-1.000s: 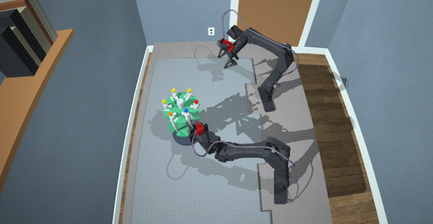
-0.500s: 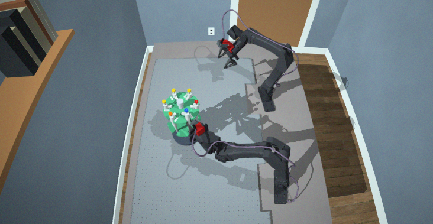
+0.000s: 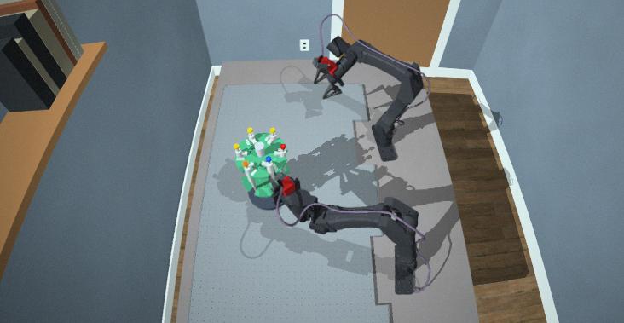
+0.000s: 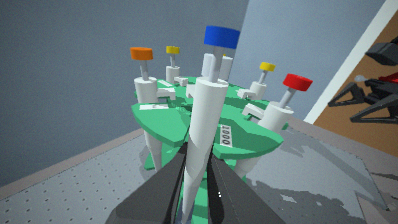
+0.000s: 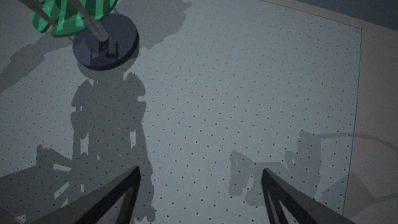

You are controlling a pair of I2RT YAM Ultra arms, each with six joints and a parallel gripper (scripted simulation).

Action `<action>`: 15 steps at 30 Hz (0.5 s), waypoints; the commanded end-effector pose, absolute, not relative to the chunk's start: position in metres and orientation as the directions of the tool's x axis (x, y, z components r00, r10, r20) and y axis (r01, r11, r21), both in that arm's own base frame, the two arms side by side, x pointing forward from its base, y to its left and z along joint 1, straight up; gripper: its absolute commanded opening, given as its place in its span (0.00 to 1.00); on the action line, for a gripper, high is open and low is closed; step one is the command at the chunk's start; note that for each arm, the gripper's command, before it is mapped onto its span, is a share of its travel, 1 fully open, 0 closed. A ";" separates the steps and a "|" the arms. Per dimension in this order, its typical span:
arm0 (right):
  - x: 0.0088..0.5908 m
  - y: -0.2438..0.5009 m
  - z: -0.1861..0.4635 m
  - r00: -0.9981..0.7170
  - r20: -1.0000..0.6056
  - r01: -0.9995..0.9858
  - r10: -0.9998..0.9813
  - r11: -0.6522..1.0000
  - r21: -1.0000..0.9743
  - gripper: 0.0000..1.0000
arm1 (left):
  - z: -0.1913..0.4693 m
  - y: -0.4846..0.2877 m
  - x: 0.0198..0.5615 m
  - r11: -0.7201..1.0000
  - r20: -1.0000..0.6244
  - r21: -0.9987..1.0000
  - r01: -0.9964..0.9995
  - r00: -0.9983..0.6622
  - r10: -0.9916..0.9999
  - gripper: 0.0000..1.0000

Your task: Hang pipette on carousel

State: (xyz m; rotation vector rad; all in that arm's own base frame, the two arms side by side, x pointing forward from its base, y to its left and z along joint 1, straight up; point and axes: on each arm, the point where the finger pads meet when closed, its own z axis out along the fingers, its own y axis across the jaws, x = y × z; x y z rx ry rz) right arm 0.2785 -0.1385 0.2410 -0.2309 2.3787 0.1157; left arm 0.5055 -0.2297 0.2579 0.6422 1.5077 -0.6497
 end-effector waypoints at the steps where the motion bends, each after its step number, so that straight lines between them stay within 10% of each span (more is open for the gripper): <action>1: 0.283 -0.142 0.253 -0.687 -0.712 -0.204 -0.149 0.979 -0.009 1.00 | 0.302 -0.238 0.501 0.661 -0.998 0.036 0.750 0.065 -0.019 0.12; 15: 0.283 -0.142 0.253 -0.687 -0.712 -0.204 -0.149 0.979 -0.009 1.00 | 0.299 -0.237 0.501 0.512 -0.998 0.044 0.858 0.059 -0.013 0.12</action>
